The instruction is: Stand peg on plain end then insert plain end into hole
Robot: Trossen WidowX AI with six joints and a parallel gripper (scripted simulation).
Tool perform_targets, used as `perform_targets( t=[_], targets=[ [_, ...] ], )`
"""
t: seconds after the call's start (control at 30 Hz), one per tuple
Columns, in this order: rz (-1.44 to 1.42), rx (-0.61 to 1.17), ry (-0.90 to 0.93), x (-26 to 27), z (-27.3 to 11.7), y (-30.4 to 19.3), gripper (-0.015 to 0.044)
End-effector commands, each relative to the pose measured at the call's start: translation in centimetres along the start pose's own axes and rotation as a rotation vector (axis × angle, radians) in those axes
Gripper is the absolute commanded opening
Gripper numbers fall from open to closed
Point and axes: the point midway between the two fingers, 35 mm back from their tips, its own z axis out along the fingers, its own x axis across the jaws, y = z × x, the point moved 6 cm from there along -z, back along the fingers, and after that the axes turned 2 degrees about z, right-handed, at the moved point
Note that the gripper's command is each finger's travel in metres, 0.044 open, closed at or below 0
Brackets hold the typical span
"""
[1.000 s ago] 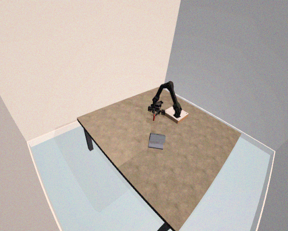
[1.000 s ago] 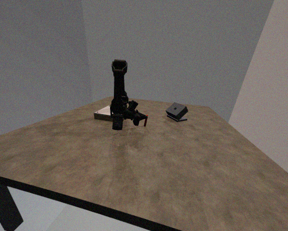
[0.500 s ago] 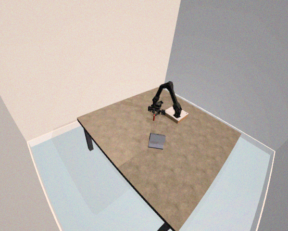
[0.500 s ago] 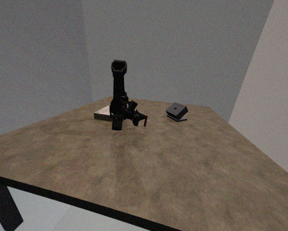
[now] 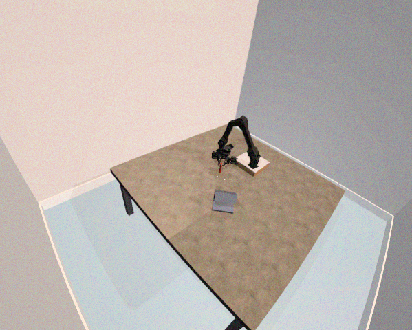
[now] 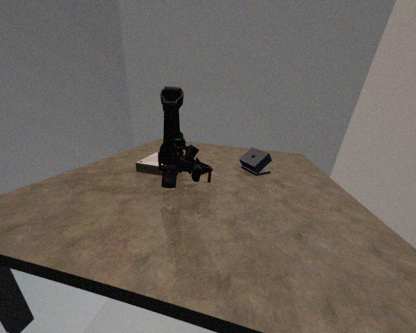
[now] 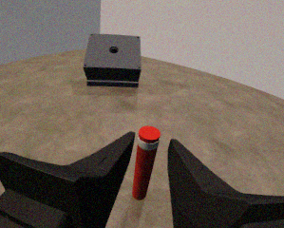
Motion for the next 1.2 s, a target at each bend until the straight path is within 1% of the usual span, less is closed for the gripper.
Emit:
perform_targets(
  t=[0.0,0.4,0.8,1.07,1.17],
  targets=[
    [0.000,0.001,0.001,0.0,0.0,0.0,0.0130],
    [0.000,0.001,0.001,0.0,0.0,0.0,0.0130],
    [0.000,0.001,0.001,0.0,0.0,0.0,0.0440],
    [0.000,0.001,0.001,0.0,0.0,0.0,0.0440],
    [0.003,0.008,-0.002,-0.3,-0.3,1.8,0.0440]
  ],
)
